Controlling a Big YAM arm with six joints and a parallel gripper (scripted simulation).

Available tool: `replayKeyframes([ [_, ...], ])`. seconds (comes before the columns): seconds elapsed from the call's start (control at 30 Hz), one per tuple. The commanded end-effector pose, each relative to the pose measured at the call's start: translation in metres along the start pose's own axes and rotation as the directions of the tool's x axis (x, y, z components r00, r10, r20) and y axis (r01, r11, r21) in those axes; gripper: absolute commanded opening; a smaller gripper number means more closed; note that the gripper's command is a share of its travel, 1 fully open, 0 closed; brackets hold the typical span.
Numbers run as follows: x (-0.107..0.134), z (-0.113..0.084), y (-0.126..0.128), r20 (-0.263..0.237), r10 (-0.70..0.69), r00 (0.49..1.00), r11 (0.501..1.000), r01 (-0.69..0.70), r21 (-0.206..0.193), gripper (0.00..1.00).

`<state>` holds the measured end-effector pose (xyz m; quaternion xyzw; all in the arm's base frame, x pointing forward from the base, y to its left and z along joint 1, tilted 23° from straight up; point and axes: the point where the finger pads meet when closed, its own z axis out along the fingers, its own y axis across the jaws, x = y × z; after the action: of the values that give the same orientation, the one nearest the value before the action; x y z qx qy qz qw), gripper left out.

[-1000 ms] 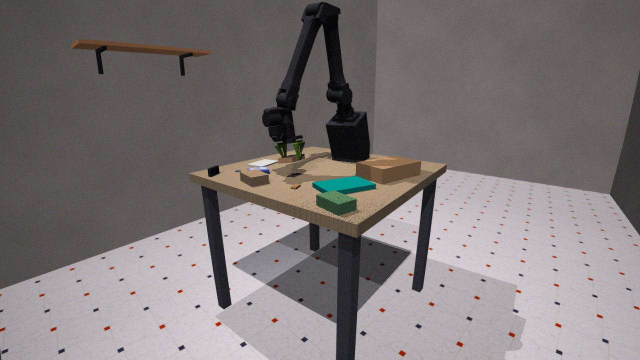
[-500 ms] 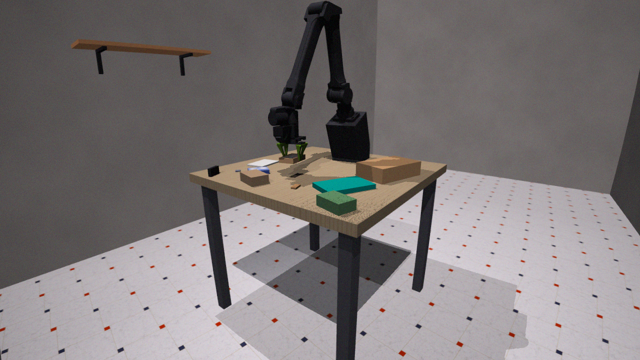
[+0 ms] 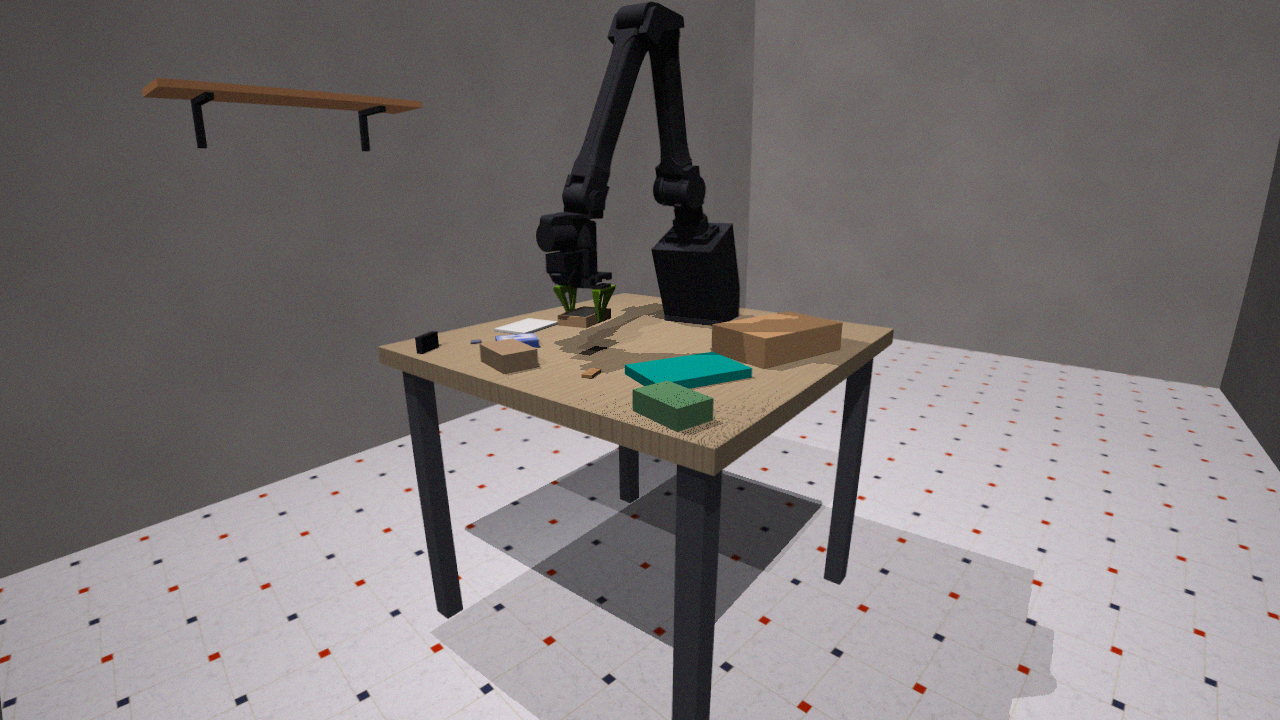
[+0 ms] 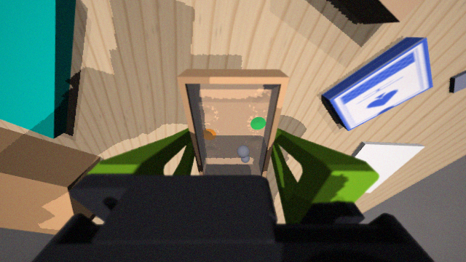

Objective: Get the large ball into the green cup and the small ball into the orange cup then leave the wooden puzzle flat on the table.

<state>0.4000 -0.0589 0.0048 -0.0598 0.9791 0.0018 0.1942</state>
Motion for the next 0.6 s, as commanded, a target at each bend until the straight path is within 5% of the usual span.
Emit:
replayKeyframes([
  [0.0, -0.018, -0.006, 0.000, 0.006, -0.013, 1.000, 1.000, 0.013, -0.002, 0.69],
  [0.57, -0.013, -0.010, 0.003, 0.052, -0.005, 0.999, 1.000, 0.004, 0.021, 0.69],
])
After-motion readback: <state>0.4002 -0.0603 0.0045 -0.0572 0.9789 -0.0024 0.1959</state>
